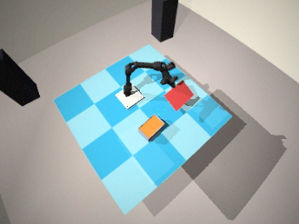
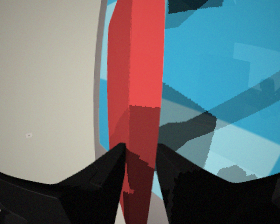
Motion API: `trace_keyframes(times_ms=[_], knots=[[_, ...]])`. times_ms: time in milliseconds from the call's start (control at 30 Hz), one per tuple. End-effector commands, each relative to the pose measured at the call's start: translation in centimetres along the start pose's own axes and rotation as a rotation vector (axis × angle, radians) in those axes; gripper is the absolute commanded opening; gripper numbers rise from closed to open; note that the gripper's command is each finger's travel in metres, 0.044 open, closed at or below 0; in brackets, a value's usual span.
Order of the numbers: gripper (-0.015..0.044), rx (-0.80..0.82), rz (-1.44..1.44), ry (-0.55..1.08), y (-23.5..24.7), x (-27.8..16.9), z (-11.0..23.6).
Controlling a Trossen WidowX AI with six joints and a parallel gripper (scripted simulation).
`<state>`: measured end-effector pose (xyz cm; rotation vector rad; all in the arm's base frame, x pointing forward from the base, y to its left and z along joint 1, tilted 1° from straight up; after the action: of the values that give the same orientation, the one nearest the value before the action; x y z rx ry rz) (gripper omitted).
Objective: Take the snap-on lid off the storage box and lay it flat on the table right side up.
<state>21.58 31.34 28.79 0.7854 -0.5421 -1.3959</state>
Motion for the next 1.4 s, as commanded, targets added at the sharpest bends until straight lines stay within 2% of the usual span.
trace_keyframes(times_ms=[0,1367], knots=[[0.0000,0.009,-0.009,-0.004,-0.2,0.2,-0.2],[0.0000,0.009,-0.009,-0.004,-2.9,0.7,-2.5]])
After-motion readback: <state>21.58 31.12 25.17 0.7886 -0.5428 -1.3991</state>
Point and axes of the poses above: the point midway between the two fingers, 35 mm back from their tips, its own z axis back along the fingers, its own y axis across the jaws, x = y × z, the point moved 8 cm from there along z, back along the fingers, and after that the axes turned 8 degrees about -z, right-handed, at the moved point
